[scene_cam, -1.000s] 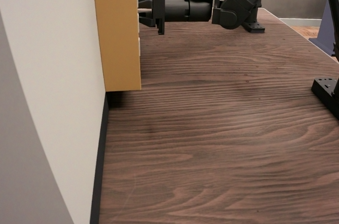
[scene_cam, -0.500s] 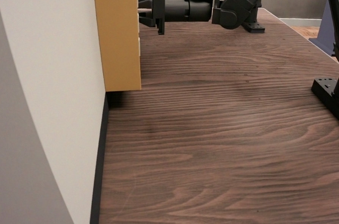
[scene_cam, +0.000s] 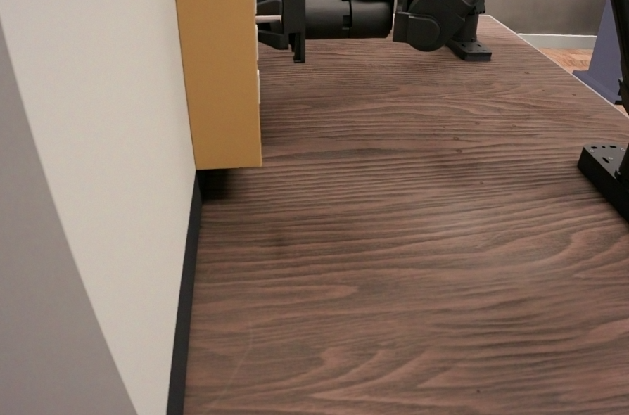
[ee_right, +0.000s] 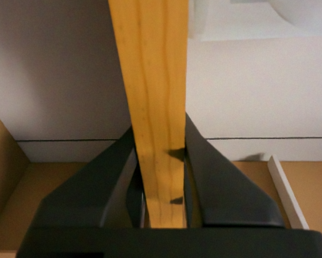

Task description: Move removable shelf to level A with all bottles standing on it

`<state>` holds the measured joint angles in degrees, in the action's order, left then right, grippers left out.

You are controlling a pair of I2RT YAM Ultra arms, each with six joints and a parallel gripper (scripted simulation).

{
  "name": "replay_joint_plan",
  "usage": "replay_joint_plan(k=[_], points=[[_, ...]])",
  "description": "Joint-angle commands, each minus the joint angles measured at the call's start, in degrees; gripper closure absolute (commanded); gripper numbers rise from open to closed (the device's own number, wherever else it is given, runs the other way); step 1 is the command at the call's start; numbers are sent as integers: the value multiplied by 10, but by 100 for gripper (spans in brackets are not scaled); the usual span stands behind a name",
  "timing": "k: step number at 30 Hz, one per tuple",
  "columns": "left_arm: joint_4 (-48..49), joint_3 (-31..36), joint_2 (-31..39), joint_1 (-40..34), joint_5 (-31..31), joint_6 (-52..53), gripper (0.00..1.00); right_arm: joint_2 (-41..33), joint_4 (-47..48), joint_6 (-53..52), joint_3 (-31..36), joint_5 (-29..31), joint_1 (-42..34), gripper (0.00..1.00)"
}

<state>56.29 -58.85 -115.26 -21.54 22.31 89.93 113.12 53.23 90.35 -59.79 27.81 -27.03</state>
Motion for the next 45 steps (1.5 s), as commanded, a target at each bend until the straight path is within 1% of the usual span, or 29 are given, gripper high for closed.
replay_joint_plan(k=[1, 45], points=[[-31, -20, 14, 6, -4, 1, 100, -15, -31, -3, -18, -5, 6, 100], [-93, -42, 53, 5, -3, 1, 100, -51, -93, -3, -44, -4, 5, 100]])
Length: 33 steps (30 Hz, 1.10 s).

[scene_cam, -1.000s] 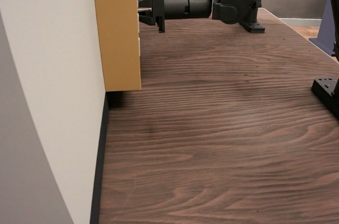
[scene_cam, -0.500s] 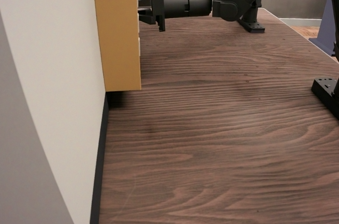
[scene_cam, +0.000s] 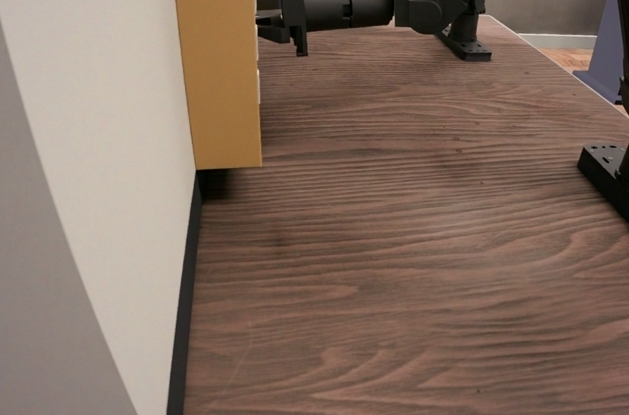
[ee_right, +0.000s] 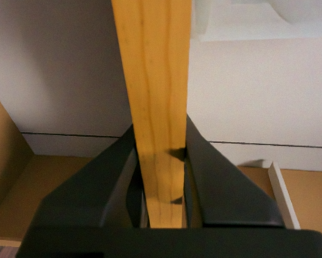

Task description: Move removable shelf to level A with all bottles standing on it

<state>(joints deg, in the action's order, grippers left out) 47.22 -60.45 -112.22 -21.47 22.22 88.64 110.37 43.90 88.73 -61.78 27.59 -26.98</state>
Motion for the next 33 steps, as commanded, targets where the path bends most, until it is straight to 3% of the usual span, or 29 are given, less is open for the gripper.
replay_joint_plan(k=[1, 33], points=[[-4, -26, 23, 5, -2, 14, 100, -24, -1, 13, -25, -2, 5, 100], [-37, -39, 44, 4, -1, 14, 100, -43, -37, 12, -41, -1, 5, 100]])
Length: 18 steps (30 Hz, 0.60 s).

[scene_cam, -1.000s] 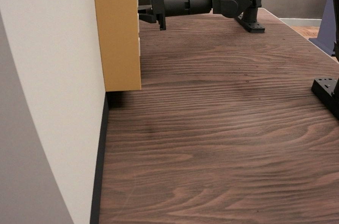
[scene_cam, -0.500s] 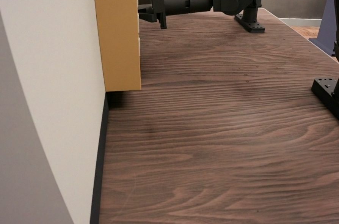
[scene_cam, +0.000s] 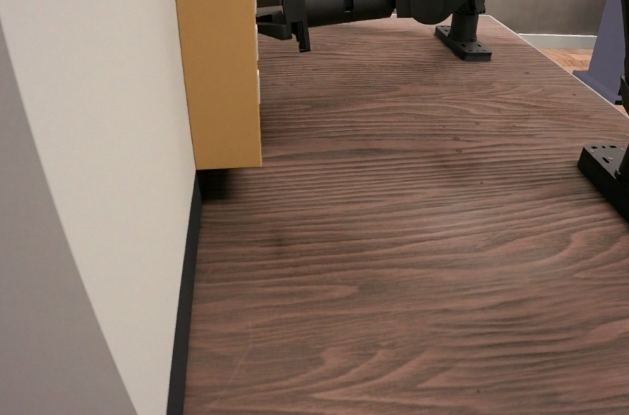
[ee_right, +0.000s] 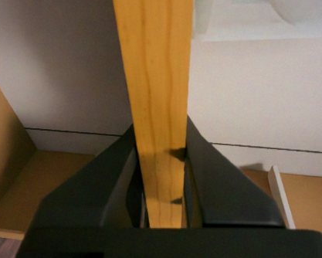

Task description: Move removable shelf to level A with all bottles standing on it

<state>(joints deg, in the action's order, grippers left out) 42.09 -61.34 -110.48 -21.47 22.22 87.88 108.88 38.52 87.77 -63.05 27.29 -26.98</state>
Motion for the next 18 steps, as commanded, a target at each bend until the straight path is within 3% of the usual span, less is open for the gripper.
replay_joint_plan(k=[1, 18], points=[[13, -31, 27, 4, -1, 21, 100, -28, 16, 22, -28, 2, 5, 100], [-2, -37, 35, 4, -1, 21, 100, -36, 0, 22, -36, 3, 4, 100]])
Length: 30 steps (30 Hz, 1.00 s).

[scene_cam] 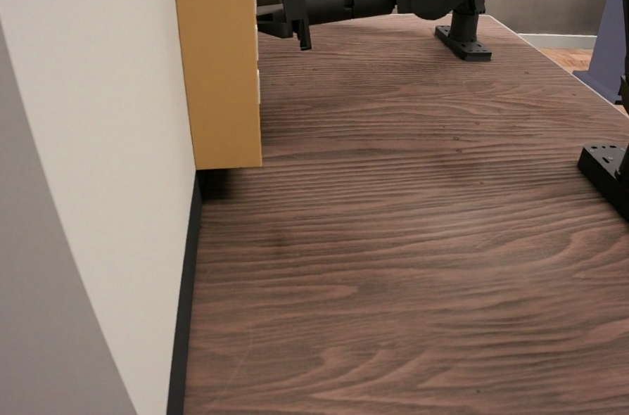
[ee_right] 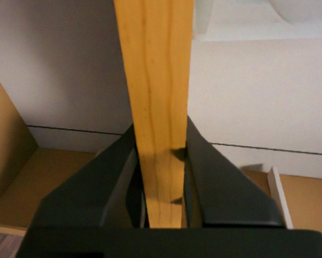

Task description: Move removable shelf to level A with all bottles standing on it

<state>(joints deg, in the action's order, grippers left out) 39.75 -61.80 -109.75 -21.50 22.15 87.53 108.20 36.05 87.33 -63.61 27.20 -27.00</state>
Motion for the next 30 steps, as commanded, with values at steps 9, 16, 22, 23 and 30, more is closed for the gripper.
replay_joint_plan(k=[9, 16, 22, 23, 30], points=[[15, -35, 32, 4, 0, 24, 100, -33, 18, 26, -33, 4, 5, 100], [9, -38, 35, 4, 1, 24, 100, -36, 12, 26, -36, 4, 5, 100], [6, -34, 40, 3, 2, 24, 100, -41, 10, 26, -34, 5, 3, 100], [6, -33, 42, 2, 3, 24, 100, -43, 10, 25, -32, 6, 2, 100], [4, -19, 57, -2, 7, 23, 100, -57, 8, 24, -19, 12, -3, 100]])
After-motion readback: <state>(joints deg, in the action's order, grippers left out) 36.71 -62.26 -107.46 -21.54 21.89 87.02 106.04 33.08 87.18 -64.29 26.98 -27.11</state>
